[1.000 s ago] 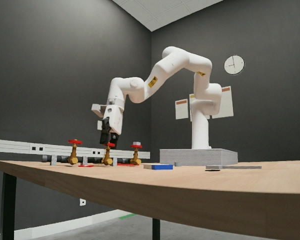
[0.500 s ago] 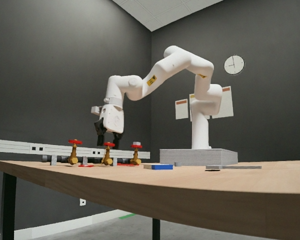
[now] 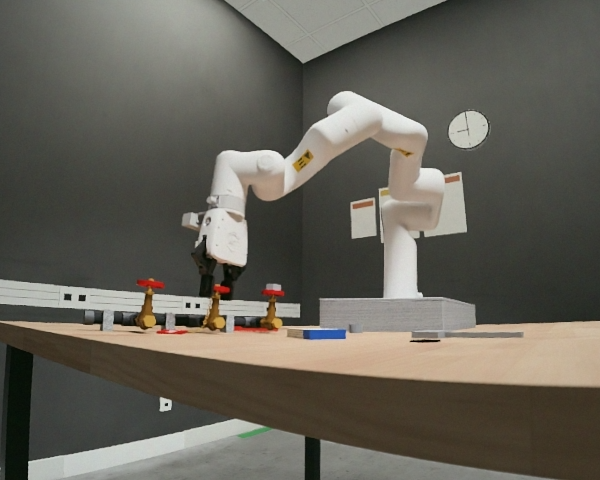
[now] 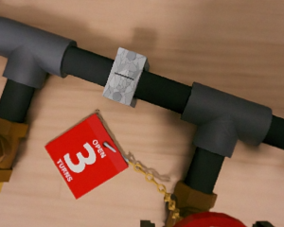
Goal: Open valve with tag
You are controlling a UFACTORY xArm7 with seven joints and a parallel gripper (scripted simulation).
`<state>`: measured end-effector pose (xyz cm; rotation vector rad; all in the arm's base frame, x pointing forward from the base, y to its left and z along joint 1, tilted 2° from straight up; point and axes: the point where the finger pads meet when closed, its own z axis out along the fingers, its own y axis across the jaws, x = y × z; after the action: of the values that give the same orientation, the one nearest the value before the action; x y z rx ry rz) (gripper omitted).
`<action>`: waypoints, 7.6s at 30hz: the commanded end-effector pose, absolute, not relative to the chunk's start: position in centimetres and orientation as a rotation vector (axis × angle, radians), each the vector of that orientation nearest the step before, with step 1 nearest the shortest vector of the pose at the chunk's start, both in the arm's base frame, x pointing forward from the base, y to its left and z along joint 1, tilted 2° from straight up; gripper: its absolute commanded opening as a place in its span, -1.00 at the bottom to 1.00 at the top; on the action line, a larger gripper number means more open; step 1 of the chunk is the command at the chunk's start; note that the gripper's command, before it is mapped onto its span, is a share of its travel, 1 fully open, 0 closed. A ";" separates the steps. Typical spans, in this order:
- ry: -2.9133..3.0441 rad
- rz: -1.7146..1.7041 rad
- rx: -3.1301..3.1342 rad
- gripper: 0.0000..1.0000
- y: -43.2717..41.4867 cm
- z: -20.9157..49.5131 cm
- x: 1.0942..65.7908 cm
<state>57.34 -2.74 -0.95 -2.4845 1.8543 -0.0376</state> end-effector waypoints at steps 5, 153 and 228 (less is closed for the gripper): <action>1.853 -0.045 -2.482 -1.00 -2.8 -0.7 57.5; -1.085 -0.107 -2.939 1.00 -2.8 -0.7 57.5; 1.853 -0.045 -2.482 -1.00 -2.8 -0.7 57.5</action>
<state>57.34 -2.74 -0.95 -2.4846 1.8542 -0.0377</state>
